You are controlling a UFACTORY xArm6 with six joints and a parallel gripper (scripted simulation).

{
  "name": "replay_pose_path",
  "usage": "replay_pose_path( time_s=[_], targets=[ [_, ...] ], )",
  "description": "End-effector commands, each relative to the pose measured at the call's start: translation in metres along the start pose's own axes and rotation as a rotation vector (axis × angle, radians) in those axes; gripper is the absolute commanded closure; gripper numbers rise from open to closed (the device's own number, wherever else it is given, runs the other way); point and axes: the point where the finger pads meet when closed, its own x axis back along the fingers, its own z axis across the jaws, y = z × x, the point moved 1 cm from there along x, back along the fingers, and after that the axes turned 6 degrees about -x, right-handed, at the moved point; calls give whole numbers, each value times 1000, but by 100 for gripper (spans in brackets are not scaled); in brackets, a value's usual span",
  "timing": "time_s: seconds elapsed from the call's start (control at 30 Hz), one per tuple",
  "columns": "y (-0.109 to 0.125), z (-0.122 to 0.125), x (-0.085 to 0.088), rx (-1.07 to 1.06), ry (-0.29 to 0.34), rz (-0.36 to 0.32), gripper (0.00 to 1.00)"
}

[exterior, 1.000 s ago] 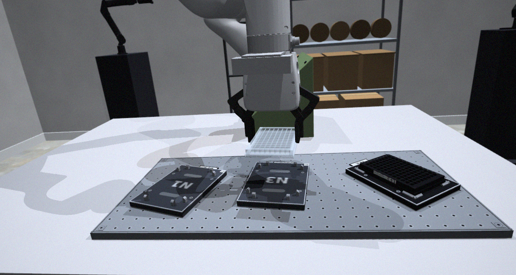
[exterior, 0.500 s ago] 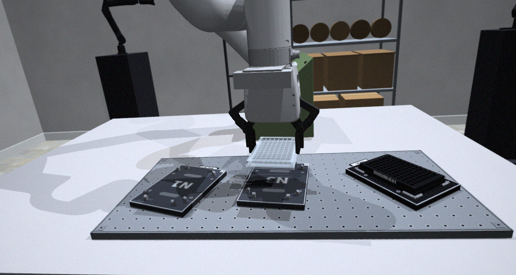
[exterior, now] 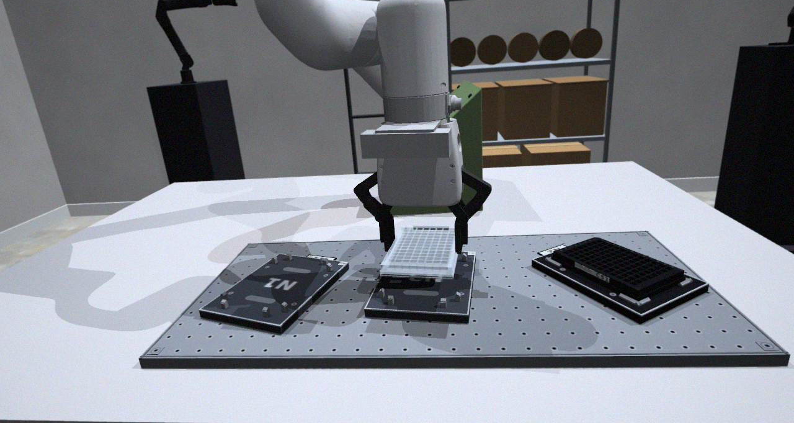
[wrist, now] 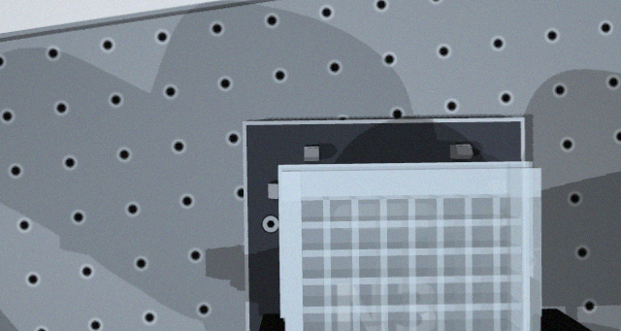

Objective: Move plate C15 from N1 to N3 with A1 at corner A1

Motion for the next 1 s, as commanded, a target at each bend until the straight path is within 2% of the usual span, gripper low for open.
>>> replay_pose_path(
  time_s=[0.0, 0.23, 0.97],
  targets=[
    [-1, 0, -7, -1, -2, 3, 100],
    [-1, 0, -18, -1, -2, 3, 100],
    [-2, 0, -18, -1, -2, 3, 100]
  ],
)
